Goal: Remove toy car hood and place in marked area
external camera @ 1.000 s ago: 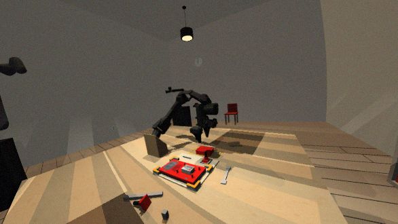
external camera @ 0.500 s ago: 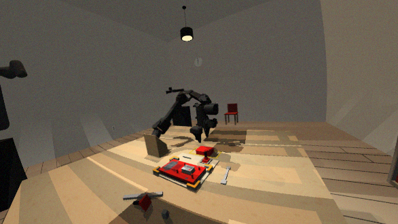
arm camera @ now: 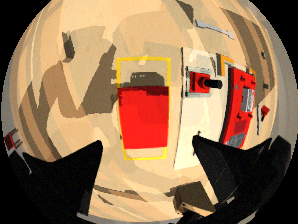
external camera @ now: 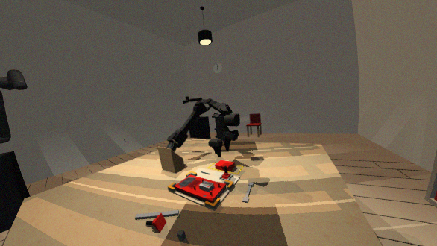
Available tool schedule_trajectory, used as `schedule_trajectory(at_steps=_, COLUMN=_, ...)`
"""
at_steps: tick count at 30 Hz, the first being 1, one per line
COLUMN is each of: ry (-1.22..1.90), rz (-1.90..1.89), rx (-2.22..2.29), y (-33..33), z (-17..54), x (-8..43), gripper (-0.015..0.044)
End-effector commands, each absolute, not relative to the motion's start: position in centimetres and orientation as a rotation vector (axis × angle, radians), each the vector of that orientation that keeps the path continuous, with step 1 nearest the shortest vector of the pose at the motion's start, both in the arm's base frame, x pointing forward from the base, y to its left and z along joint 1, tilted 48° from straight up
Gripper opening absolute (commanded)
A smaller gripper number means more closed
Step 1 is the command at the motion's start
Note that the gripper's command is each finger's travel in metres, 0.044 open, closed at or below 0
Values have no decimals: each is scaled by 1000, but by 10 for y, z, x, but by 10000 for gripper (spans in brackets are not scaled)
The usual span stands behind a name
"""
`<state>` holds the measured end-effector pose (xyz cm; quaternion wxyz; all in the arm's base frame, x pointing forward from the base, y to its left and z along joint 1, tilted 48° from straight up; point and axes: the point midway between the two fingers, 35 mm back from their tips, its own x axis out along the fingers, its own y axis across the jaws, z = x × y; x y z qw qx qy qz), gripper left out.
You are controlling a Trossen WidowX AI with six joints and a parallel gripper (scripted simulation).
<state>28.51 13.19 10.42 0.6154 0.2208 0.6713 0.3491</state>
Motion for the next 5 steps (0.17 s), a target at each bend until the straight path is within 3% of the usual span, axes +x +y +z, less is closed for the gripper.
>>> schedule_trajectory(at_steps=1, ry=1543, rz=807, rx=507, y=132, z=105, x=285, gripper=440)
schedule_trajectory(at_steps=5, ry=1543, rz=807, rx=507, y=132, z=105, x=285, gripper=440)
